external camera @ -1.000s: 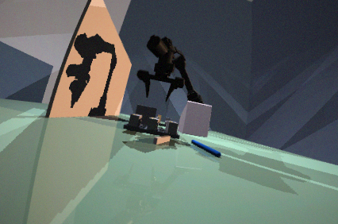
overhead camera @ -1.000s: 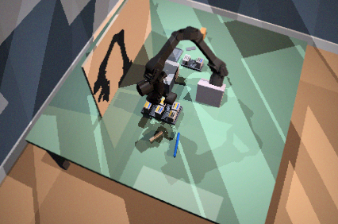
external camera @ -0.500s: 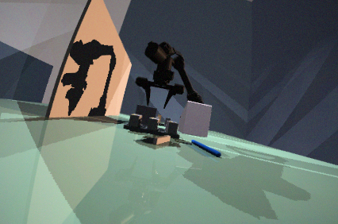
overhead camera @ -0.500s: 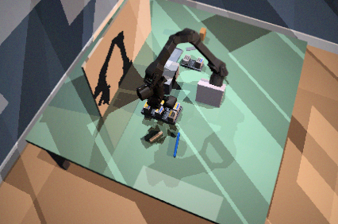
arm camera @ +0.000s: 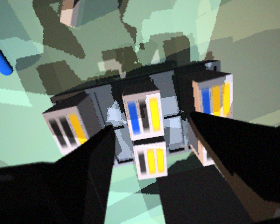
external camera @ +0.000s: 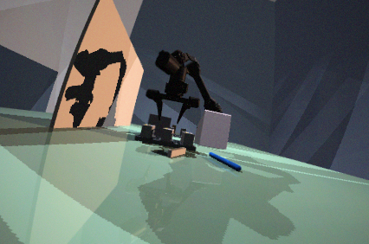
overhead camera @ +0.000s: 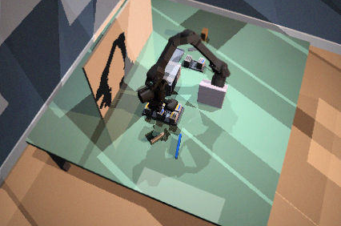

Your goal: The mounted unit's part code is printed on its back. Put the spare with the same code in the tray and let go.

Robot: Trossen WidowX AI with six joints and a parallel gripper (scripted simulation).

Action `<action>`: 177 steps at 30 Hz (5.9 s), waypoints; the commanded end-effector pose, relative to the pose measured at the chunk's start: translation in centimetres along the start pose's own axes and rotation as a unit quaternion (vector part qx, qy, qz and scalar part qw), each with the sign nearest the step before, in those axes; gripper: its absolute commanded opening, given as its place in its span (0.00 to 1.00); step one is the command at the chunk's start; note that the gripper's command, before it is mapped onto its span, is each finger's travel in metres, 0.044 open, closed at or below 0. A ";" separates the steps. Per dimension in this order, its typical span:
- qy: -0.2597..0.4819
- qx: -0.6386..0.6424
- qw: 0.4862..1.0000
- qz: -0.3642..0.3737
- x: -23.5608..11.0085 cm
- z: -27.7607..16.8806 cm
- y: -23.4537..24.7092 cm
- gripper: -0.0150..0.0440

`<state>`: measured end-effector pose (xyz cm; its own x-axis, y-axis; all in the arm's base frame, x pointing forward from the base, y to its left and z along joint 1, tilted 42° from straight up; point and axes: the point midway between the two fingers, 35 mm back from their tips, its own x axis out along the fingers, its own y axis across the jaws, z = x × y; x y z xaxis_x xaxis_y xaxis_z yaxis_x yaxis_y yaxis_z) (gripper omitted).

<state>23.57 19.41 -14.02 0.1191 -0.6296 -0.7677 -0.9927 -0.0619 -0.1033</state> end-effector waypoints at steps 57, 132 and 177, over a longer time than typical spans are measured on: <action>0.005 -0.001 1.000 0.001 5.9 -0.3 0.3 0.32; -0.037 -0.007 0.999 0.006 -10.9 -17.3 -10.8 0.25; 0.016 -0.003 1.000 -0.001 -9.4 -41.0 -11.7 0.25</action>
<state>33.25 -5.49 20.56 0.1200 -0.6508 -0.7497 -0.9926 -0.0647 -0.1028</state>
